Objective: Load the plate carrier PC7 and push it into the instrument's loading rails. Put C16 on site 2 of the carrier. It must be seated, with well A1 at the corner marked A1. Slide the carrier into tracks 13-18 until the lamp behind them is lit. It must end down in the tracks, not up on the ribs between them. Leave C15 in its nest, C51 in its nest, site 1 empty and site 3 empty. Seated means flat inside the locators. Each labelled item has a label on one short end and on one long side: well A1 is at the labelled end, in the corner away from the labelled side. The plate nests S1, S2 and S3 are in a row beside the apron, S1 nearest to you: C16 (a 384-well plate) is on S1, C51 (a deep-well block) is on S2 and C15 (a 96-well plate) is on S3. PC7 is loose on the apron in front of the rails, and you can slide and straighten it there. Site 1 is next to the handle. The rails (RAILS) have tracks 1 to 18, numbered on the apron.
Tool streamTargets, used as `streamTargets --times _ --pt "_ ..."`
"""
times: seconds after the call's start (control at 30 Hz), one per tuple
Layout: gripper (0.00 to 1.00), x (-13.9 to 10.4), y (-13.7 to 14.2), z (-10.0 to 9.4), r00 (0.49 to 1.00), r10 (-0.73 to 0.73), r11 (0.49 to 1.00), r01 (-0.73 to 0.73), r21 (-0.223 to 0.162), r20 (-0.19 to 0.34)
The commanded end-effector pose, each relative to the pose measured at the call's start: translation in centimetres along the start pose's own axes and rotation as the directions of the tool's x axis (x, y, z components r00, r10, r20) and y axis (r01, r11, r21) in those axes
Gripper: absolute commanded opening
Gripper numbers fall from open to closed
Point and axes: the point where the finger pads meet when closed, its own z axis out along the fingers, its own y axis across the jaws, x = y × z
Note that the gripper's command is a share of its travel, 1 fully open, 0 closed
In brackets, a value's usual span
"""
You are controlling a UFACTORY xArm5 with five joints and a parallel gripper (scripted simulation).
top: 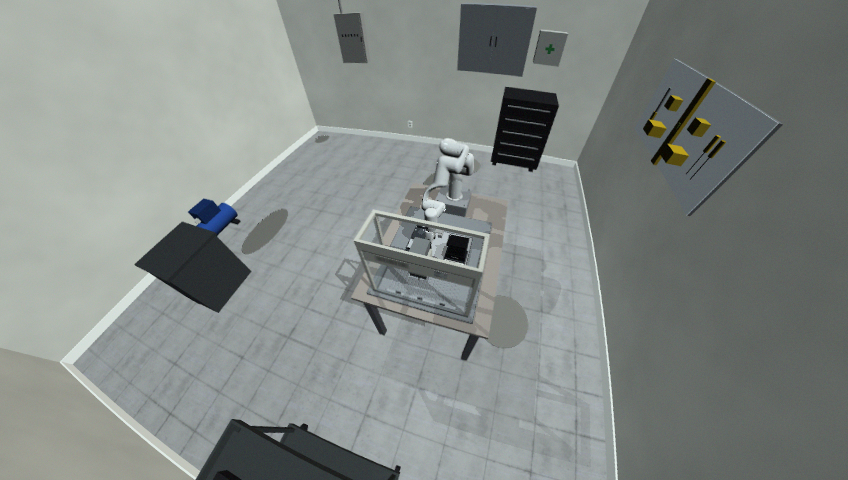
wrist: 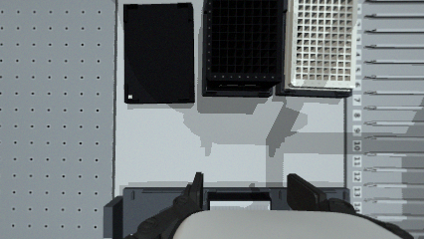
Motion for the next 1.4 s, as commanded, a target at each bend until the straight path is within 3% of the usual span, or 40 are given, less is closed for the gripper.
streamTargets --times 0.0,1.17,1.37 --pt "1.00 0.0 0.1 -0.8 1.000 0.000 1.000 0.000 -0.004 0.000" --pt "1.00 0.0 0.1 -5.9 1.000 0.000 1.000 0.000 -0.004 0.000" --pt "1.00 0.0 0.1 -5.9 1.000 0.000 1.000 0.000 -0.004 0.000"
